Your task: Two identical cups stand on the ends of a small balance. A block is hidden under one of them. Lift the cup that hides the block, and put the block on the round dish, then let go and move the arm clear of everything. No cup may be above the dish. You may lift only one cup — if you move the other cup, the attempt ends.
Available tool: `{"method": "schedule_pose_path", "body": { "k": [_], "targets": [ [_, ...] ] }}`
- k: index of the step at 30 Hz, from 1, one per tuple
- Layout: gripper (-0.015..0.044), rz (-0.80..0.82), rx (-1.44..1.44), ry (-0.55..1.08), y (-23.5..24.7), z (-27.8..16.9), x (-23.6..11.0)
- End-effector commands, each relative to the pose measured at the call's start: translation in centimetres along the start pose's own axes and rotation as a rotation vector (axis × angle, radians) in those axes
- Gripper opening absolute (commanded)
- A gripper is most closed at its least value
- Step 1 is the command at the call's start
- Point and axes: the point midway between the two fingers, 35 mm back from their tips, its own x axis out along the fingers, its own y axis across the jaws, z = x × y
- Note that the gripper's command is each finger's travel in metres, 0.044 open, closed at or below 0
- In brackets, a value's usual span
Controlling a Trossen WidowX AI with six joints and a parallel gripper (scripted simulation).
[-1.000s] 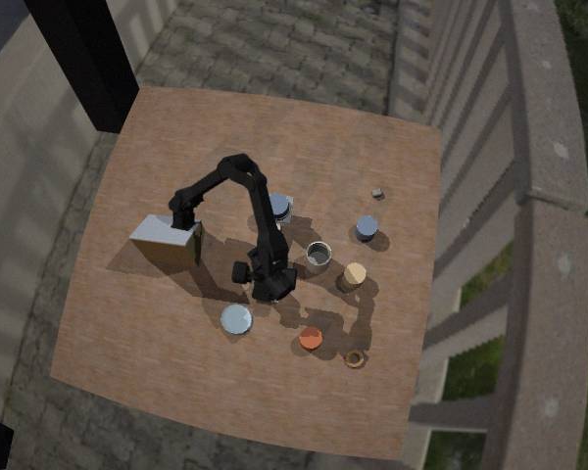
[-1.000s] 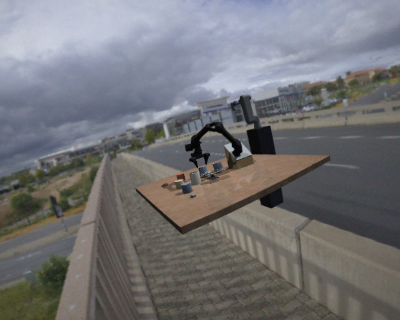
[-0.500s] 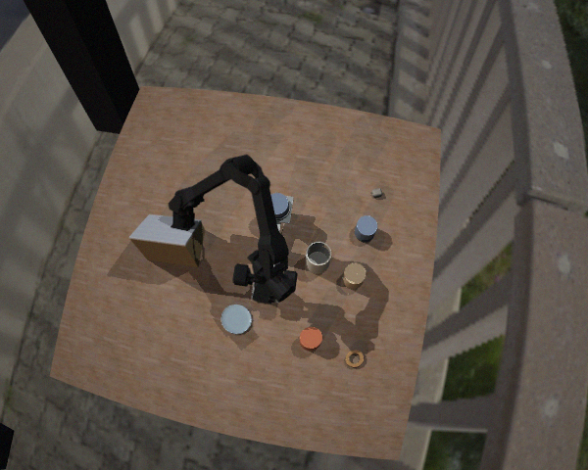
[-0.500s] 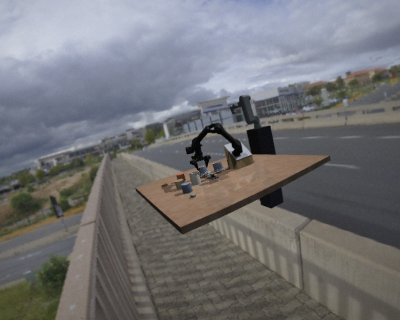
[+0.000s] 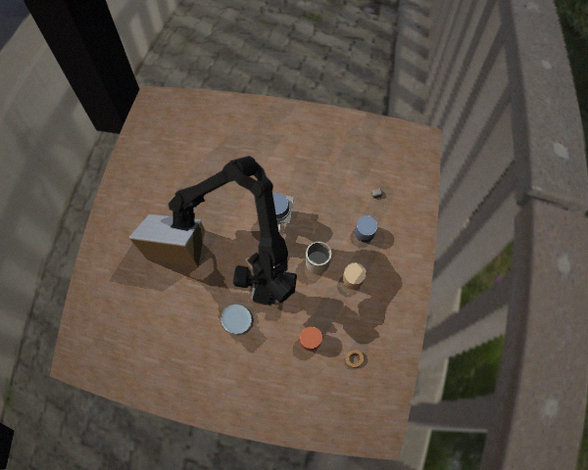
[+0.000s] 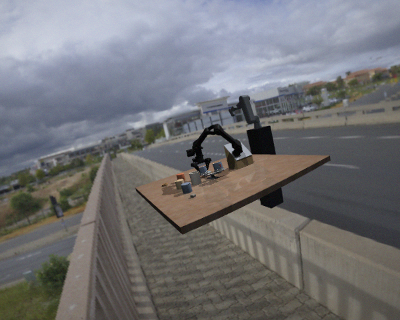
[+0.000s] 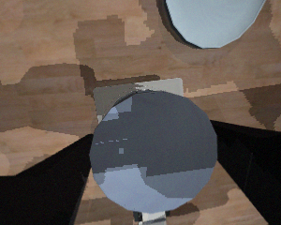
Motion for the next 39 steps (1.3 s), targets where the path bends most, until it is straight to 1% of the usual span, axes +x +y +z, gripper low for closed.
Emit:
{"method": "schedule_pose_path", "body": {
  "k": [1,3,9,20,21,39],
  "targets": [
    [0.0387,0.002,0.007,0.004,-0.1,0.0,0.2],
    [0.0335,0.002,0.007,0.004,-0.1,0.0,0.2],
    [0.0295,0.002,0.007,0.004,-0.1,0.0,0.2],
    [0.0006,0.002,0.007,0.002,0.1,0.1,-0.6],
    [0.0000,0.002,0.007,0.002,0.1,0.1,-0.7],
    [0.0000,0.003,0.008,-0.001,0.4,0.4,-2.9]
  ]
}}
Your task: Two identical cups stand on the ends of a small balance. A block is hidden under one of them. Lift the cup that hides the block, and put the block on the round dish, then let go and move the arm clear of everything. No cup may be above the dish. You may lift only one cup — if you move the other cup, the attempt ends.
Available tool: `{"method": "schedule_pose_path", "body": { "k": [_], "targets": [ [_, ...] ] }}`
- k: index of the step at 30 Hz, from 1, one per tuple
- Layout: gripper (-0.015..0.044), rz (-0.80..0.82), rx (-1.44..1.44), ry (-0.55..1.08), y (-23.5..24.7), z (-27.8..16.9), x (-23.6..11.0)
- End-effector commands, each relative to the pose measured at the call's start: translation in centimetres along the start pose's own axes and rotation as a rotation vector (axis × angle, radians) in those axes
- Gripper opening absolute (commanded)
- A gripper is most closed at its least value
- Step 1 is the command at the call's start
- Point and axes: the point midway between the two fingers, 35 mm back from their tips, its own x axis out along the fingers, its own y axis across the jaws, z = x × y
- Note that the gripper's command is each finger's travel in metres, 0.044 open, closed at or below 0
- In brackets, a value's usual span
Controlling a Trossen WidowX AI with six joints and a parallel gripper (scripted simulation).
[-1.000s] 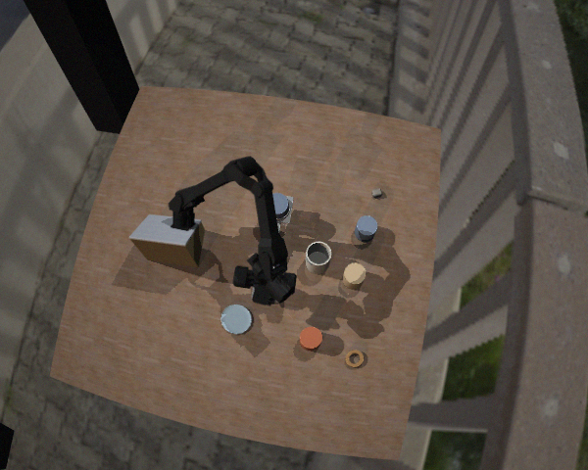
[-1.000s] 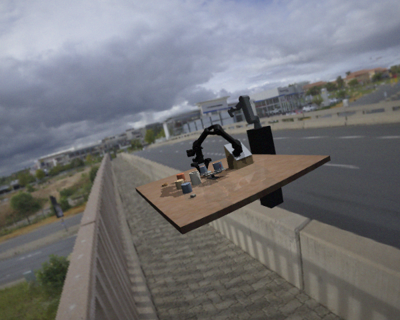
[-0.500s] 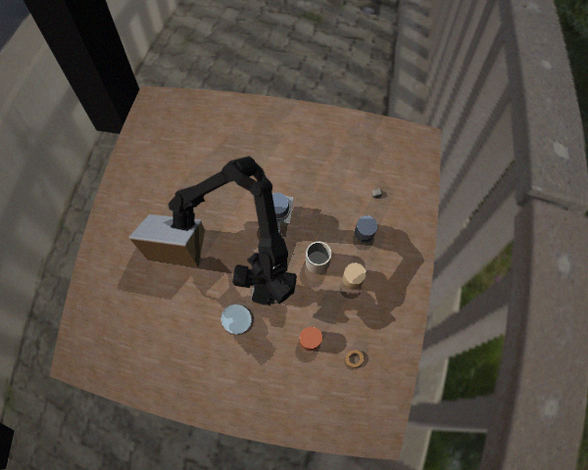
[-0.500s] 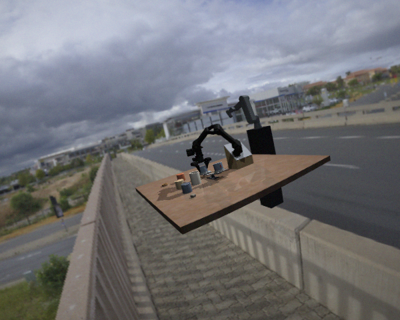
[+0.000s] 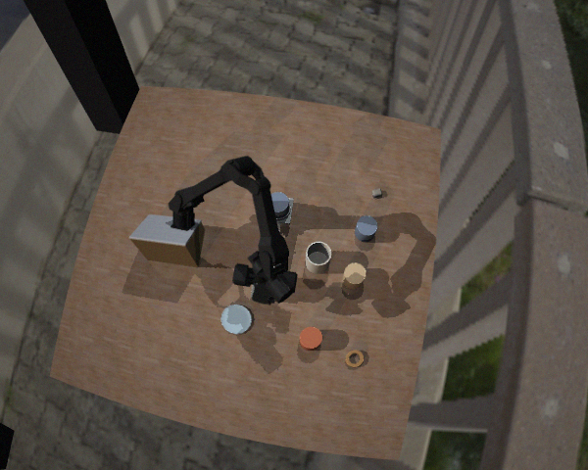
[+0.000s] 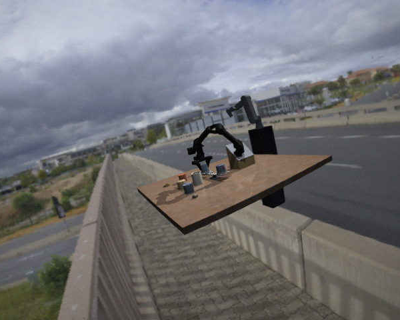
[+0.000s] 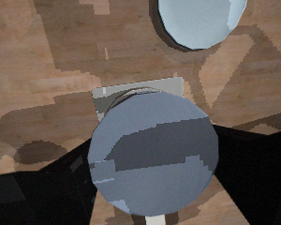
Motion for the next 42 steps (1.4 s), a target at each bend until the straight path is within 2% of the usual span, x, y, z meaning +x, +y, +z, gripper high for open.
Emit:
{"method": "schedule_pose_path", "body": {
  "k": [1,42],
  "targets": [
    [0.0000,0.010,-0.009,-0.012,0.3,0.2,-0.9],
    [0.0000,0.009,-0.008,-0.015,0.4,0.3,-6.1]
  ]
}}
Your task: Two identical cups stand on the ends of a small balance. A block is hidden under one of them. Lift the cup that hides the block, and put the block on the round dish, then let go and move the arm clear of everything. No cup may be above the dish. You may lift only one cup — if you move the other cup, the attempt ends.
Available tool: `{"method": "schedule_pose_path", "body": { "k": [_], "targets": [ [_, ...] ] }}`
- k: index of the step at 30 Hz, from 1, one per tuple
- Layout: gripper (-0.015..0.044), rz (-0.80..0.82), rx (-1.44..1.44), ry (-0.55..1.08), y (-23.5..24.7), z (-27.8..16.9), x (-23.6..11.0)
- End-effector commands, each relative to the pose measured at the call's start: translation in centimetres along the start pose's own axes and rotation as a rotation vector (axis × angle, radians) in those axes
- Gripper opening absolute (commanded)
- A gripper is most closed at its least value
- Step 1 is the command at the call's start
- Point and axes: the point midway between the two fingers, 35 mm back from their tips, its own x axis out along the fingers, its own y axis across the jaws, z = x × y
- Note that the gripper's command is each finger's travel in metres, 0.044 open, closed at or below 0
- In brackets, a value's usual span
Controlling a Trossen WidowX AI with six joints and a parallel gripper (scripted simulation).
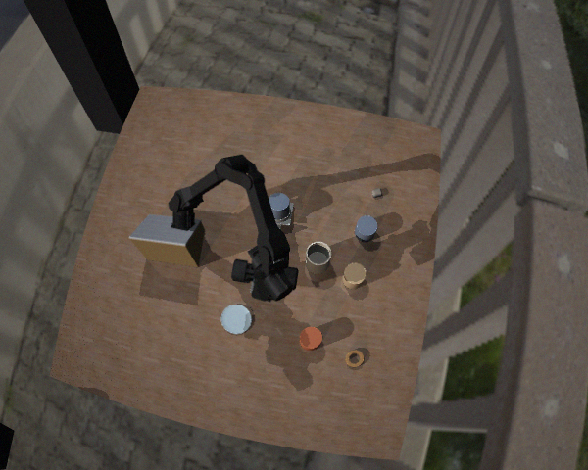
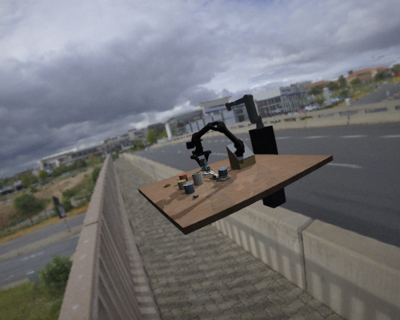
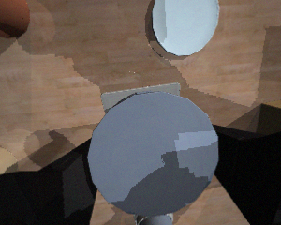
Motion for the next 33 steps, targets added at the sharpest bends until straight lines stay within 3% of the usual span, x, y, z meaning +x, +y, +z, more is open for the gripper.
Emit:
{"method": "schedule_pose_path", "body": {
  "k": [1,33],
  "targets": [
    [0.0000,0.007,-0.006,-0.009,0.1,0.1,-0.9],
    [0.0000,0.005,-0.007,-0.006,-0.4,-0.2,-5.1]
  ]
}}
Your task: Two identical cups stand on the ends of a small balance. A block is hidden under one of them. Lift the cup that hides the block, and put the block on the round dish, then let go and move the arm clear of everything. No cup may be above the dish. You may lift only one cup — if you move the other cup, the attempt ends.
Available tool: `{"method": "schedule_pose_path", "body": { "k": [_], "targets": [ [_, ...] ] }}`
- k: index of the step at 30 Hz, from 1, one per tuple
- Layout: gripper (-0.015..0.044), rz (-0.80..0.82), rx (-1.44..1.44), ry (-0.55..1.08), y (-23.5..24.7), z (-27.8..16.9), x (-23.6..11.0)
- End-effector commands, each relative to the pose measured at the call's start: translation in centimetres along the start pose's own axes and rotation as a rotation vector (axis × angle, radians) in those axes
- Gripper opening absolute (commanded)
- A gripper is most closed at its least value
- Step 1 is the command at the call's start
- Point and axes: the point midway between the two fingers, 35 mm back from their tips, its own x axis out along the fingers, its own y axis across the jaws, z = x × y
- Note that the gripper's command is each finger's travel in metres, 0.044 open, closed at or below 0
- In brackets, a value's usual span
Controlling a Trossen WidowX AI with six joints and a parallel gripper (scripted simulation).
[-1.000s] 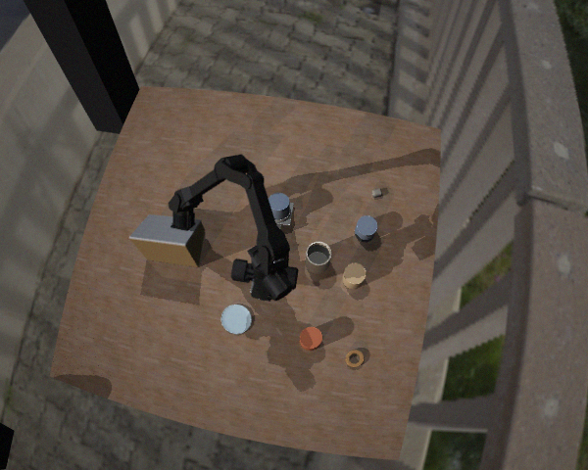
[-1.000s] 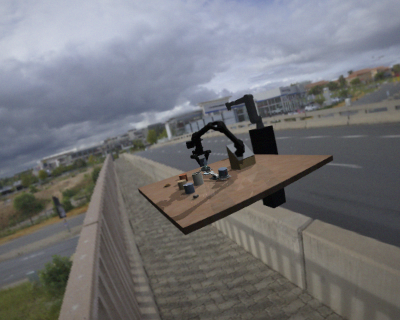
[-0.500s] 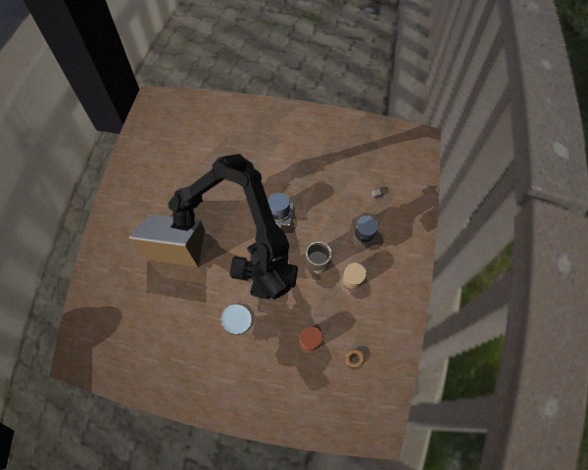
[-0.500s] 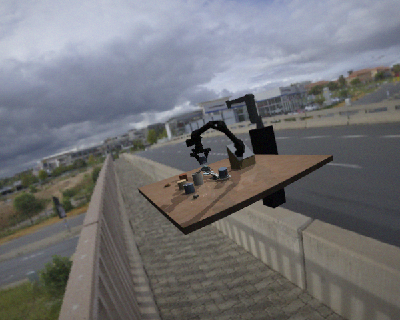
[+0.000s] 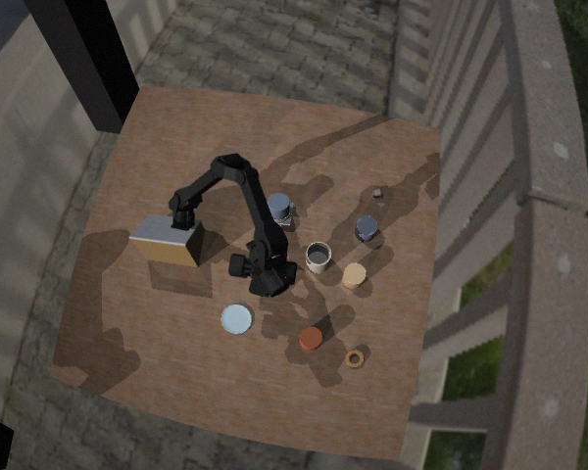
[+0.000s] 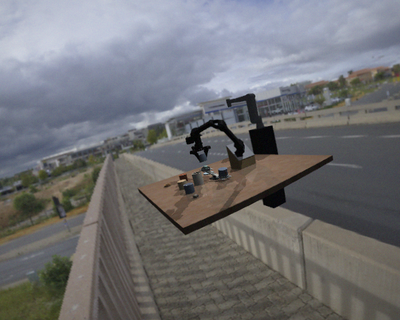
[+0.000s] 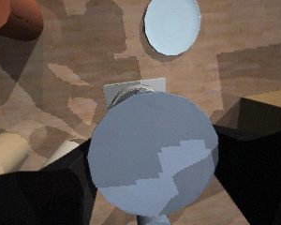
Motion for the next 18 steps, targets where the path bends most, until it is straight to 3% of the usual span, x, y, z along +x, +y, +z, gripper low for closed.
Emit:
{"method": "schedule_pose_path", "body": {
  "k": [1,18],
  "targets": [
    [0.0000,0.007,-0.007,-0.010,0.02,0.03,-0.93],
    [0.0000,0.000,0.000,0.000,-0.10,-0.06,-0.61]
  ]
}}
